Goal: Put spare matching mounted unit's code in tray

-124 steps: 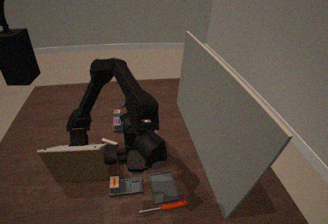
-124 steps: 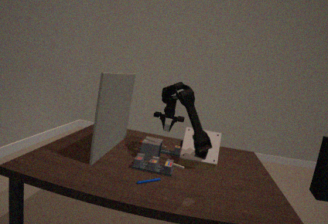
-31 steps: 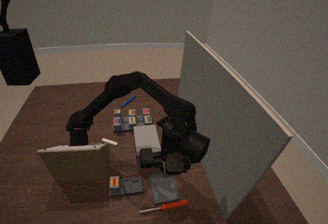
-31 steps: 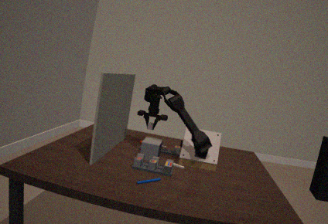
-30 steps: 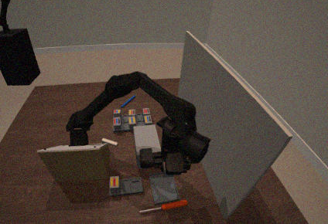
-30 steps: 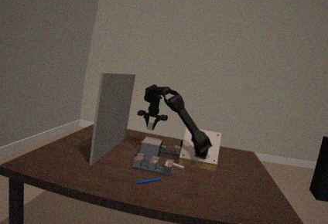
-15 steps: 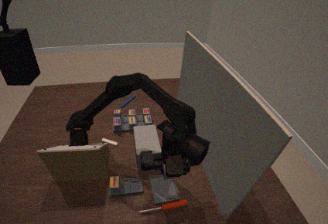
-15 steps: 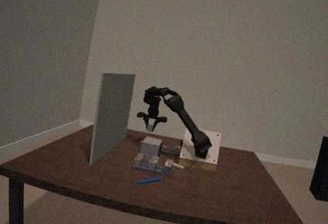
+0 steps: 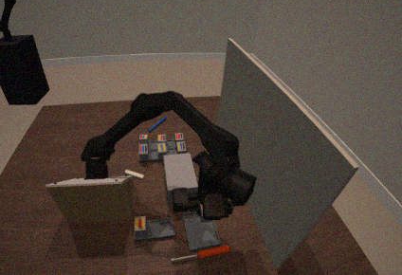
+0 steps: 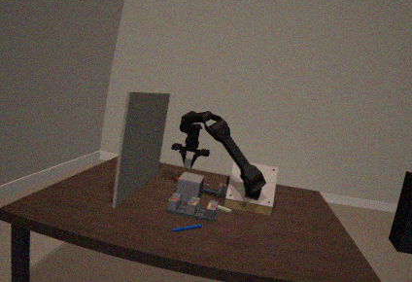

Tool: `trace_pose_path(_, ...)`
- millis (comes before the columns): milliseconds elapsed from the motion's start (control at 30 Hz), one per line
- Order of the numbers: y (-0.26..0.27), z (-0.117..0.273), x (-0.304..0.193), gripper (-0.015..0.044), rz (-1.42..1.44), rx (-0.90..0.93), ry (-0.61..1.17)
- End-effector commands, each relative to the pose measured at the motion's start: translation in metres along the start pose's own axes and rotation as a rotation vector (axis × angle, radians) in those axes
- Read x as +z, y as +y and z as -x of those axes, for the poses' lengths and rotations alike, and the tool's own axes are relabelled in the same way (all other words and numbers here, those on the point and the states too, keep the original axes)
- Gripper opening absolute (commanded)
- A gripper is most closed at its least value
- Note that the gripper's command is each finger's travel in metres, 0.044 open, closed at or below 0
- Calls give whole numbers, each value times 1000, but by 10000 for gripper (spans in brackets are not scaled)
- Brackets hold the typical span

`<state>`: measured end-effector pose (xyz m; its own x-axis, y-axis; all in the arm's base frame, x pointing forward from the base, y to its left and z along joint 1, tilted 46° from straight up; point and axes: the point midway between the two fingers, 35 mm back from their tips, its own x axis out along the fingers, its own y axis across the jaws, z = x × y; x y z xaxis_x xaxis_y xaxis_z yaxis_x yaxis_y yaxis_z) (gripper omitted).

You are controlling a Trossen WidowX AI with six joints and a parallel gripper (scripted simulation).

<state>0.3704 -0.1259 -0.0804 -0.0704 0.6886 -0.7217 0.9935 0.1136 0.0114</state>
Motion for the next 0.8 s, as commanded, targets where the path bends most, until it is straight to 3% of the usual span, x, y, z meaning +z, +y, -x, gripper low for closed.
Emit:
trace_pose_path(0,0,-4,0,0,-4,2,5)
trace_pose_path(767,0,-22,-1,0,-2,0,7)
